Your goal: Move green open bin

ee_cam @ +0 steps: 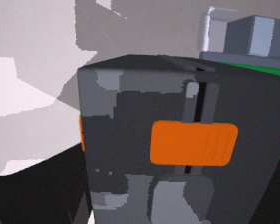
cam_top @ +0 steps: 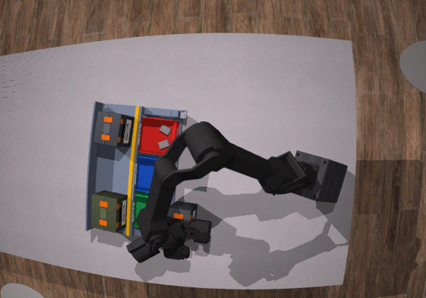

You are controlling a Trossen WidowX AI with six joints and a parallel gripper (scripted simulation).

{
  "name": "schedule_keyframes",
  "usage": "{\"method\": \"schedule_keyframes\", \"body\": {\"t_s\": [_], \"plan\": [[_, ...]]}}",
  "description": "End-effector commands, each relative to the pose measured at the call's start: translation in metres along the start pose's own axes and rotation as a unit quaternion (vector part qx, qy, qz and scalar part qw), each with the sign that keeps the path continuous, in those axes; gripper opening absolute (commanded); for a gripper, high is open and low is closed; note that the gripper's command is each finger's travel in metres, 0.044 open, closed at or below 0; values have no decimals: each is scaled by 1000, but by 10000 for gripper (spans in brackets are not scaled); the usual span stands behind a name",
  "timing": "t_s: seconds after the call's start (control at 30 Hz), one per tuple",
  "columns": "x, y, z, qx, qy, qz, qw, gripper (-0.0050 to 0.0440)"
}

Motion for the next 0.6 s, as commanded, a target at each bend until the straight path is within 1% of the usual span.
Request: {"method": "schedule_keyframes", "body": {"t_s": [0.0, 0.13, 0.3, 0.57], "plan": [[-5, -4, -1, 5, -4, -8, 1000, 0], [-5, -4, -1, 5, -4, -8, 1000, 0], [-20, -4, -1, 2, -3, -6, 1000, 0], [-20, -4, -1, 2, -3, -6, 1000, 0]]}}
Point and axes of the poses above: the point midway between the two fingers, 35 mm back from their tips, its own x axis out along the fingers, its own y axis across the jaws, z = x × y, the point moved 5 cm from there along -x, back along the fingers, and after that the axes turned 10 degrees about -x, right-handed, at the moved point
